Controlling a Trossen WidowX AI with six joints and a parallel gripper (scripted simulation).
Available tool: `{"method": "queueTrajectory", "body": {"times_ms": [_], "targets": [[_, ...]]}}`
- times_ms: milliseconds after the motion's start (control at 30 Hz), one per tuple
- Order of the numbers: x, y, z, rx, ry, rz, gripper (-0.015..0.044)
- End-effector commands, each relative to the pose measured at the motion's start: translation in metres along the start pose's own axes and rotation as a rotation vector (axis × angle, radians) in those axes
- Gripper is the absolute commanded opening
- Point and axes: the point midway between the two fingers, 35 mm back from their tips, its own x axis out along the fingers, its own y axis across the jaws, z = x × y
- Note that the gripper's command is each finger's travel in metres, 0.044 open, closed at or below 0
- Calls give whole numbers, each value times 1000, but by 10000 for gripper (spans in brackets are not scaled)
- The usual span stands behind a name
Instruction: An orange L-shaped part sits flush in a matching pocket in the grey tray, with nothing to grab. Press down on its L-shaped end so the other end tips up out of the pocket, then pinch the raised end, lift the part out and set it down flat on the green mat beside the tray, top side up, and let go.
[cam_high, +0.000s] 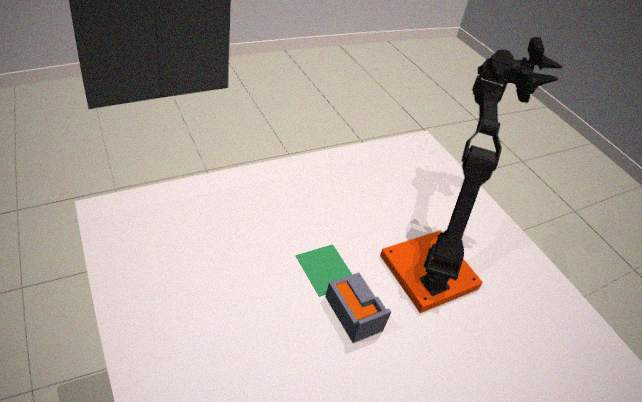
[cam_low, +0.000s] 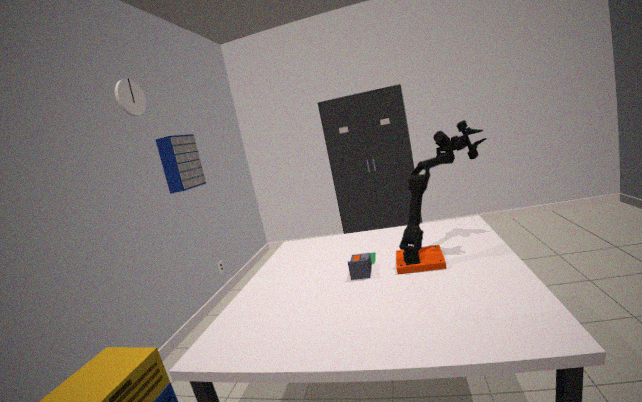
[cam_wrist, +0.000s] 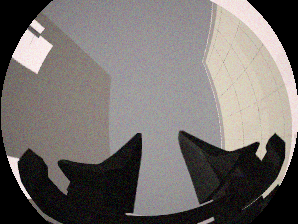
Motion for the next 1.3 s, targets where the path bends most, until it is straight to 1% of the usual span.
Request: {"method": "queueTrajectory", "body": {"times_ms": [0,67,233,333,467,633,800,1000,1100,1267], "targets": [[-65,6,-37,-126,238,17,180],[-93,7,-50,-195,334,29,180],[-179,14,-72,-310,604,82,180],[-232,16,-74,-359,761,109,180],[-303,17,-71,-450,974,172,180],[-388,16,-47,-565,1241,291,180],[-468,12,-11,-669,1494,428,180],[-553,3,54,-776,1787,626,180],[-588,-3,94,-825,1927,739,180],[-631,-13,172,-888,2146,943,180]]}}
